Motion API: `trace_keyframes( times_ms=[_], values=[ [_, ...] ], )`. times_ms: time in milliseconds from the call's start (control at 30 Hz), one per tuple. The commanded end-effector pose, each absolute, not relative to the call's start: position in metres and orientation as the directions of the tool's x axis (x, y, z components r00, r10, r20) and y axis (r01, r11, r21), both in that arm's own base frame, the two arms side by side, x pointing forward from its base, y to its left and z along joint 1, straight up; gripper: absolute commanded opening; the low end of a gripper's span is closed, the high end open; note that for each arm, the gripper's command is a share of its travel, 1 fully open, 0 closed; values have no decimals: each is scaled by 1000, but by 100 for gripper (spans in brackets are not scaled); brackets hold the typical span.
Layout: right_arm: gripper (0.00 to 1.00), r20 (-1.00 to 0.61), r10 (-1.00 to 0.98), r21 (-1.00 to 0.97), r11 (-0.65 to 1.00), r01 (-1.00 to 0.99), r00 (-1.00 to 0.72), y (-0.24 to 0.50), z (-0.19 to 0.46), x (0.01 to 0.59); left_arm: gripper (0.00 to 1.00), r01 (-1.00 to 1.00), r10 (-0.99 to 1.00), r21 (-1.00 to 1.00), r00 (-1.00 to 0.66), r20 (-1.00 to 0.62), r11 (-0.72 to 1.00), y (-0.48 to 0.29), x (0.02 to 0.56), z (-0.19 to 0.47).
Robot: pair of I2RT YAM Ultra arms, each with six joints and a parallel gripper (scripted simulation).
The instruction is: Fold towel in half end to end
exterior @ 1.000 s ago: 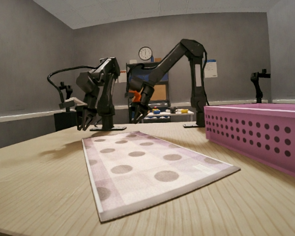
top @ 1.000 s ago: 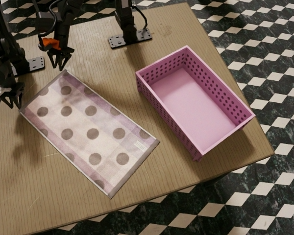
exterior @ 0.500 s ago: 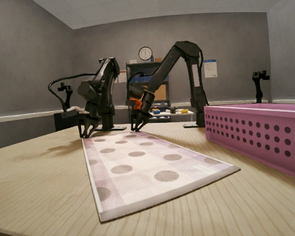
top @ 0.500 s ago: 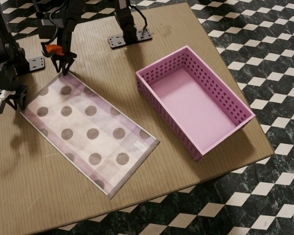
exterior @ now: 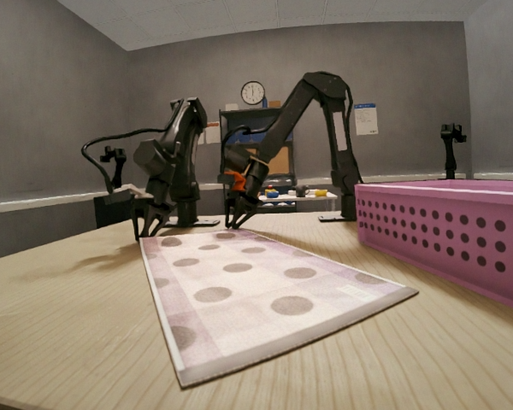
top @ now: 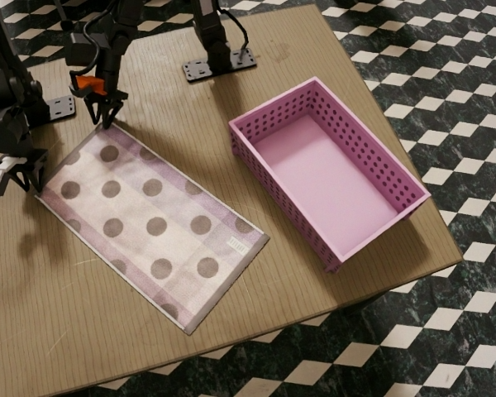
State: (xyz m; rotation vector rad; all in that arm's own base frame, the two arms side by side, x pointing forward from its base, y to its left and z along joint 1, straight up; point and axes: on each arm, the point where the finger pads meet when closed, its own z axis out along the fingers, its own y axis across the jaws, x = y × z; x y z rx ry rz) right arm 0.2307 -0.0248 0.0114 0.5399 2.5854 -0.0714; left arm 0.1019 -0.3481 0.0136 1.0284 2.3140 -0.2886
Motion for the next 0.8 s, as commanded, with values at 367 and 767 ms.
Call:
trace_keyframes(
  times_ms=[367, 767],
  values=[
    [34, -475, 371, 37, 915, 403, -798, -29, 4, 229, 34, 721, 603, 46, -542, -585, 692, -349, 108, 10],
    [24, -473, 365, 31, 916, 399, -802, -30, 3, 224, 19, 727, 614, 54, -536, -579, 685, -347, 109, 8]
  ],
)
